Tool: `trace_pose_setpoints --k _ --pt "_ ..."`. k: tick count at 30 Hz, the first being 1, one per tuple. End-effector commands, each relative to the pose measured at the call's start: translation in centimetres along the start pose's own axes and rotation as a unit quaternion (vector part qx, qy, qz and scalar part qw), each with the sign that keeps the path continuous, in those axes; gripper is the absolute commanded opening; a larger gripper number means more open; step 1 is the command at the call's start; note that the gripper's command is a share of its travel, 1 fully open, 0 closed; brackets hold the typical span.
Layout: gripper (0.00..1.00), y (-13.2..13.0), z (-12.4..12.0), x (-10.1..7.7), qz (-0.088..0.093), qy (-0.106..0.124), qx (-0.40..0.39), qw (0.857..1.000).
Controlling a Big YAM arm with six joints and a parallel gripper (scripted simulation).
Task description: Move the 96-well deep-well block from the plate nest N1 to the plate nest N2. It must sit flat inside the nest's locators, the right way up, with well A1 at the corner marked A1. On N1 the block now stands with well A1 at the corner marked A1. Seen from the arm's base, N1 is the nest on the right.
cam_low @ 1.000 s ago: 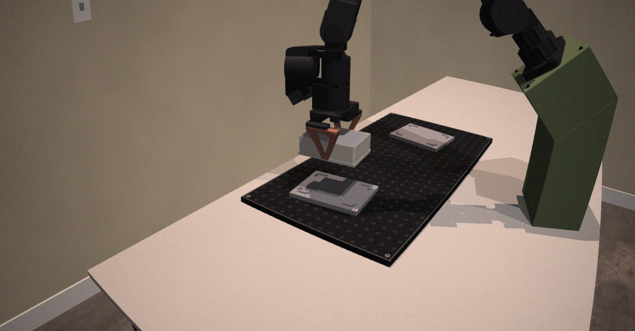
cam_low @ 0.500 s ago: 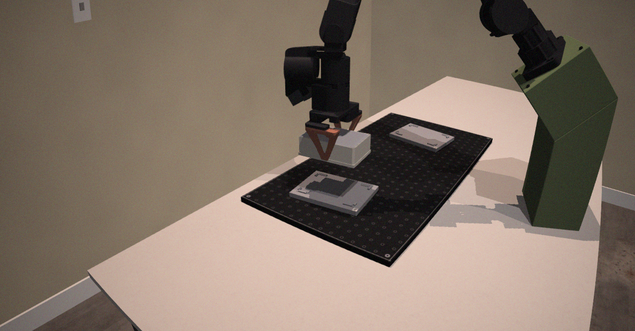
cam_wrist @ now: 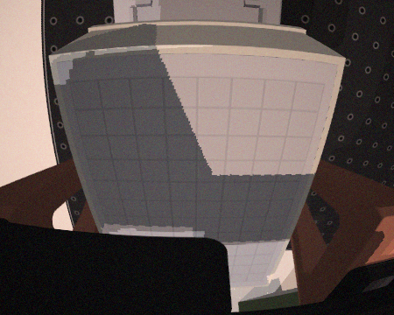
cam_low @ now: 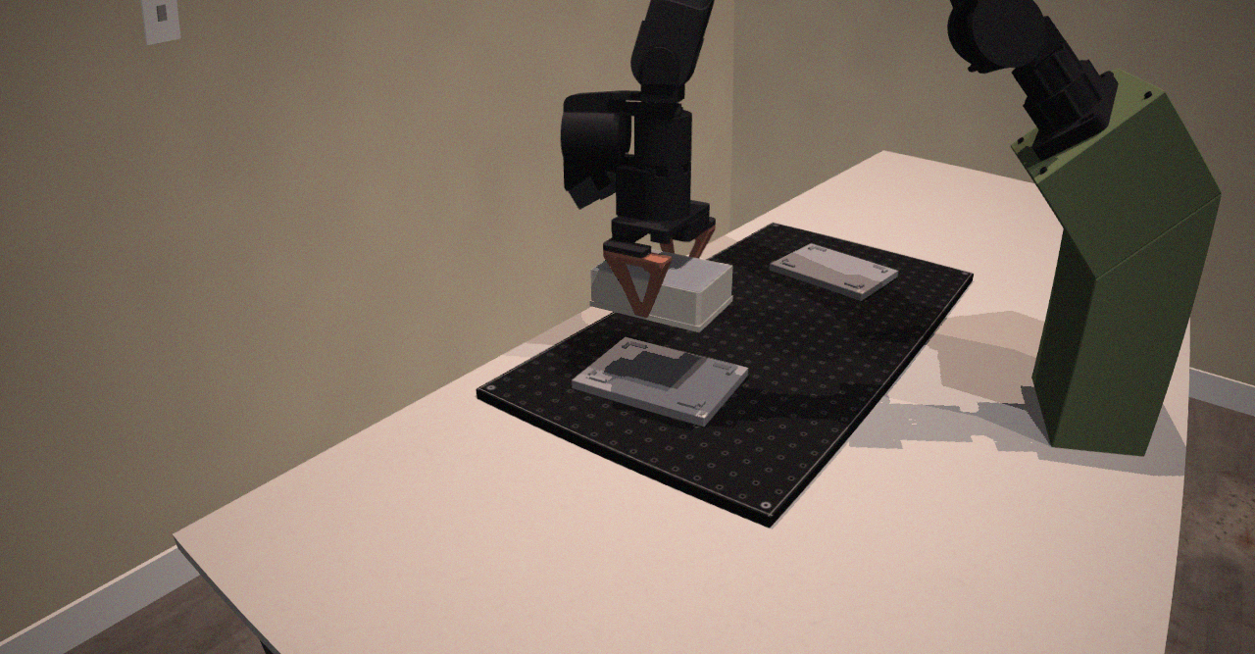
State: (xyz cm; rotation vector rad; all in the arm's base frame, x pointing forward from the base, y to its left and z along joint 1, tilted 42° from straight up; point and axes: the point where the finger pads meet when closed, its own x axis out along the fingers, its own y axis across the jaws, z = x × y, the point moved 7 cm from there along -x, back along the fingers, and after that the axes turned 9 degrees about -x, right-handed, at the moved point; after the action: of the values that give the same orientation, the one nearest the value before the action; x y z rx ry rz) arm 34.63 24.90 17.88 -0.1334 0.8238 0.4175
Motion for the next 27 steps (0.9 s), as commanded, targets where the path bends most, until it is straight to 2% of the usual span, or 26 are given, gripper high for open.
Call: trace_pose_setpoints --k 1,27 --pt "0.0 -0.17 0.02 0.31 -0.003 0.005 0.005 1.0" --pt "0.0 -0.37 -0.07 0.35 -0.003 0.005 0.004 1.0"
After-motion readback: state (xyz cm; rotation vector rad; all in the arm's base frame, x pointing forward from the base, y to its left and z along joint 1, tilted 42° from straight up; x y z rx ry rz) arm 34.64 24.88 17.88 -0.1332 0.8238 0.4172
